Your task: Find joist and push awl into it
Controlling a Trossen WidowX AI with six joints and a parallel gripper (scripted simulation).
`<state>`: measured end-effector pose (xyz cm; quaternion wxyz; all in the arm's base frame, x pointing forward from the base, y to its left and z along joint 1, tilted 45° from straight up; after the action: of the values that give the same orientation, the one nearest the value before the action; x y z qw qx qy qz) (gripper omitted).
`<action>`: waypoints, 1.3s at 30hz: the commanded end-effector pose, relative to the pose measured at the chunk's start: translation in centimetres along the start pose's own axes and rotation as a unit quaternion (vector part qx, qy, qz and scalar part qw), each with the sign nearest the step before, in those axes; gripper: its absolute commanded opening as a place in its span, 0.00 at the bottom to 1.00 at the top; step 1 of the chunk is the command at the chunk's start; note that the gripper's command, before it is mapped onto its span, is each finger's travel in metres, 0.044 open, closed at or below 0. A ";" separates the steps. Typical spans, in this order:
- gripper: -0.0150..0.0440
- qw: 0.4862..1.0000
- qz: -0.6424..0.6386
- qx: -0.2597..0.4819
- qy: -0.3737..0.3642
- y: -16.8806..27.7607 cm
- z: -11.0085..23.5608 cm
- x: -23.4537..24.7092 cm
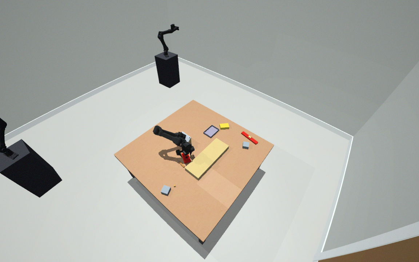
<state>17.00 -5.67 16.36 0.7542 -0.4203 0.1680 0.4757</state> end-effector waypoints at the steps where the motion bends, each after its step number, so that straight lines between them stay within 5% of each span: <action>1: 1.00 1.000 0.003 0.001 -0.001 0.3 -0.7 0.0; 10: 1.00 1.000 0.004 -0.002 0.002 0.7 -1.8 -0.1; 14: 0.82 1.000 0.004 -0.002 0.002 0.7 -1.8 -0.1; 39: 0.54 1.000 0.004 -0.002 0.002 0.7 -1.8 -0.1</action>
<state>16.61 -6.99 15.03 0.7525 -0.4221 0.1700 0.4761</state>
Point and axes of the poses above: the point midway between the two fingers, 35 mm back from their tips, its own z axis back along the fingers, its own x axis across the jaws, y = z × x, the point moved 9 cm from there along z, back along the fingers, and after that the axes turned 5 degrees about z, right-handed, at the moved point
